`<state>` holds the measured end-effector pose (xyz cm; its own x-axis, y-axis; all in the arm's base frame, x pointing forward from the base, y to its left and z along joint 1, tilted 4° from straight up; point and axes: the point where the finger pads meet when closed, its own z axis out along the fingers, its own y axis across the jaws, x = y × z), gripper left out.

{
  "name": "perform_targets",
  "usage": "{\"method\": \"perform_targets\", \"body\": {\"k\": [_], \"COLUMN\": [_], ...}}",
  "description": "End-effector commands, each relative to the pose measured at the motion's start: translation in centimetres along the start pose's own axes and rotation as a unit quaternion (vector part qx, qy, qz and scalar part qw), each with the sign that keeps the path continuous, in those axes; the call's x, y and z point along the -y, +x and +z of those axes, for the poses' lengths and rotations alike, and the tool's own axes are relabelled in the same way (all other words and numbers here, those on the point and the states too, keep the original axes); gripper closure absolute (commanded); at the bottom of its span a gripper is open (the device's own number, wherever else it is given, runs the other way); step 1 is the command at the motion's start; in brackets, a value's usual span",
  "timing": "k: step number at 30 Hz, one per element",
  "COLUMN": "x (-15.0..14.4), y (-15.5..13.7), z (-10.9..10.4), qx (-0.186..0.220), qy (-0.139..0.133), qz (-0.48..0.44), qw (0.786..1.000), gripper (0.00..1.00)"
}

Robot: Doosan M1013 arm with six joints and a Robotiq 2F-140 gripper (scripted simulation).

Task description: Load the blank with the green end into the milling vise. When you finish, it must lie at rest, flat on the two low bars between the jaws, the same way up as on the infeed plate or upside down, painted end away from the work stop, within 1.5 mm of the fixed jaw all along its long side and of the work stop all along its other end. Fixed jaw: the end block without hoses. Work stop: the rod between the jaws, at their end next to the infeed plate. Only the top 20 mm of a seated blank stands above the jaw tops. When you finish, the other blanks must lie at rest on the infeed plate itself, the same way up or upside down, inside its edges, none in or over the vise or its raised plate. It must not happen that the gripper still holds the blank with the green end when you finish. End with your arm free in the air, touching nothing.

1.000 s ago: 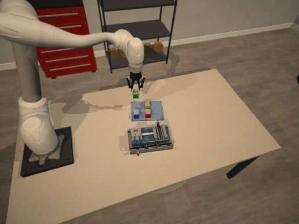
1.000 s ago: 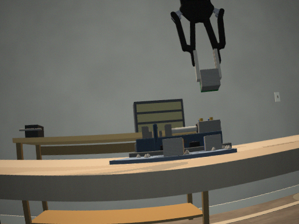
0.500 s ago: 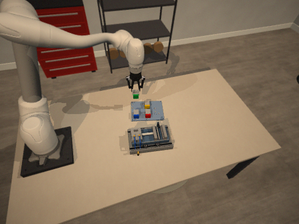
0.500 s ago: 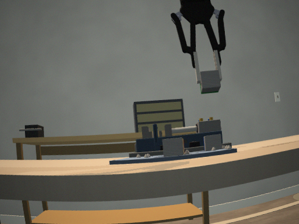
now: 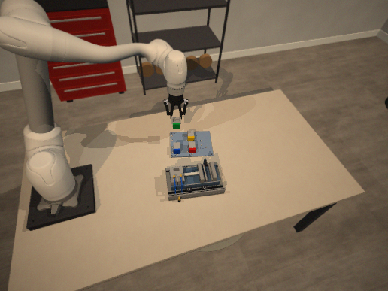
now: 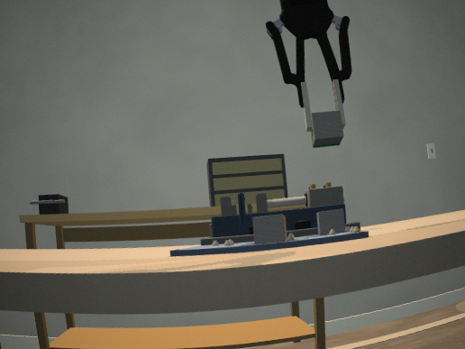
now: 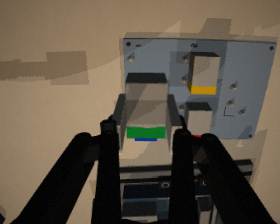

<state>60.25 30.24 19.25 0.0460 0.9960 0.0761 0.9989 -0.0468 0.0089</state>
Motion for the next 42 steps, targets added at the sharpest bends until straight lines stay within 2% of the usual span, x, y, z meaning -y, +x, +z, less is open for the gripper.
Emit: {"method": "perform_targets", "body": {"k": [1,30,42], "x": [0.0,0.0,-1.8], "y": [0.0,0.0,-3.6], "z": [0.0,0.3,0.4], "qx": [0.000,0.000,0.000], "qy": [0.000,0.000,0.000], "qz": [0.000,-0.041,-0.041], "qw": [1.000,0.999,0.999], "gripper": [1.00,1.00,1.00]}}
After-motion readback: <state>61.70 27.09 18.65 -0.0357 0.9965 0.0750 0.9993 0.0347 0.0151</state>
